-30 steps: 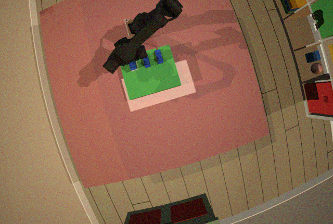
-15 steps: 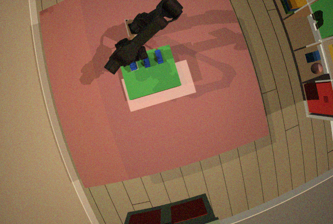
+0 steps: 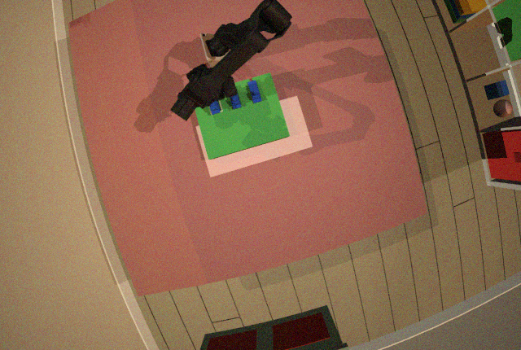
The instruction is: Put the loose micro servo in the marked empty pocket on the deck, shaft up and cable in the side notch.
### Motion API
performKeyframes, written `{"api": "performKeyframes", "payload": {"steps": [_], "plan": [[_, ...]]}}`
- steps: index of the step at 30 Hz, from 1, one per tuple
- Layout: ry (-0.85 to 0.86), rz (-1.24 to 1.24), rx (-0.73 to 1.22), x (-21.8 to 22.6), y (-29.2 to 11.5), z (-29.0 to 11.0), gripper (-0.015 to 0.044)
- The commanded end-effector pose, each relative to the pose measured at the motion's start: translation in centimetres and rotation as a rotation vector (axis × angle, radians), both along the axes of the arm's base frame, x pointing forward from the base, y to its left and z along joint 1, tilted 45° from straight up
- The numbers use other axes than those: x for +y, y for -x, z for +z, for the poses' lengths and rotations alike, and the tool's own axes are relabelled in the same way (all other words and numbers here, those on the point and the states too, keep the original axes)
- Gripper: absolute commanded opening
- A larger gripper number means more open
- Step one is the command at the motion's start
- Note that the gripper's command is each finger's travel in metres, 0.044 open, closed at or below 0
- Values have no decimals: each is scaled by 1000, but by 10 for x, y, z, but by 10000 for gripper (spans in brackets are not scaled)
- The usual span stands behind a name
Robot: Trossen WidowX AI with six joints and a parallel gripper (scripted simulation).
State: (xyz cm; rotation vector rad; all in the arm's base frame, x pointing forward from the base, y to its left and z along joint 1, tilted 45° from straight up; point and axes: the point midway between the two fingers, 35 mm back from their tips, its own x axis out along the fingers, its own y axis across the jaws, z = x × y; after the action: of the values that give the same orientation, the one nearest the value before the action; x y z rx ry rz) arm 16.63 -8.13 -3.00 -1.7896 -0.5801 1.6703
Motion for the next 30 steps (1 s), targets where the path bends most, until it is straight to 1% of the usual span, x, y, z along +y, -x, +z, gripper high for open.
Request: {"api": "performKeyframes", "payload": {"steps": [1, 23, 30], "plan": [[-2, -6, -4, 3, -1, -2, 0], [-3, -6, -4, 16, -4, -16, 0], [-3, -6, -4, 14, -1, -15, 184]]}}
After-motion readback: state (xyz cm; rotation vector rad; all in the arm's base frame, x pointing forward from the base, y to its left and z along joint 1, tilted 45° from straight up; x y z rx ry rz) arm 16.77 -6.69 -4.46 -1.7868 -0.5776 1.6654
